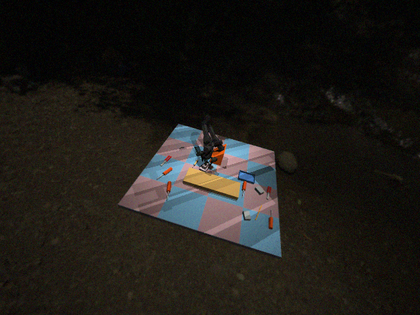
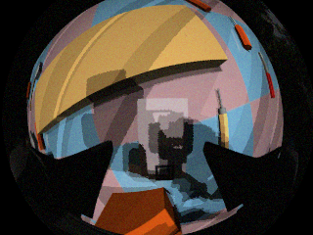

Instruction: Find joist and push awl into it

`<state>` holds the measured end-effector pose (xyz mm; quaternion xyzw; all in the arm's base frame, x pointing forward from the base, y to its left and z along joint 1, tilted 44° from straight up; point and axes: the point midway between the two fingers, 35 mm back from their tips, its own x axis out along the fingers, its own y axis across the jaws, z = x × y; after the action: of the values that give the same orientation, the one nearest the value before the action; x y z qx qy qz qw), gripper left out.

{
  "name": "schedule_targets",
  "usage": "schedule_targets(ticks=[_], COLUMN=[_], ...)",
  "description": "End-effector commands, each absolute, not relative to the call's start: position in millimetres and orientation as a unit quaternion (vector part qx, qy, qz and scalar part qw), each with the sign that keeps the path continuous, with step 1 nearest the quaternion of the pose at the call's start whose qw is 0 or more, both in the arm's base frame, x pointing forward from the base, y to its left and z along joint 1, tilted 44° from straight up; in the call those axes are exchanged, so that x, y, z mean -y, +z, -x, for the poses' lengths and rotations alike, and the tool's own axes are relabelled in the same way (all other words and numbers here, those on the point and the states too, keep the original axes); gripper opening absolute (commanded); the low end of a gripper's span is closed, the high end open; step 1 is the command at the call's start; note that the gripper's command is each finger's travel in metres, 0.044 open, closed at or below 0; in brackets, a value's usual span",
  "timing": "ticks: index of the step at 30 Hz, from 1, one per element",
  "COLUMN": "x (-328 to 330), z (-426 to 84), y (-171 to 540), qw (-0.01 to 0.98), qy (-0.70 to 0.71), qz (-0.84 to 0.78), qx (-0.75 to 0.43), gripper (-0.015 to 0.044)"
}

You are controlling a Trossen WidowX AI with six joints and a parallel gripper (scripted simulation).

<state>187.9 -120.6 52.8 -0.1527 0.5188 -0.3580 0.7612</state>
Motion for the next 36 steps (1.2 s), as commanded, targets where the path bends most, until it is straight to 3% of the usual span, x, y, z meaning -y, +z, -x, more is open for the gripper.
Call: schedule_targets(ticks=[1, 36], x=[121.8, 148.8], z=[-186.6, -186.2], y=[55.6, 26.7], qw=[0.755, 0.755], qy=[-0.358, -0.357], qz=[0.198, 0.197], qx=[-0.512, -0.513], gripper=[0.044, 0.044])
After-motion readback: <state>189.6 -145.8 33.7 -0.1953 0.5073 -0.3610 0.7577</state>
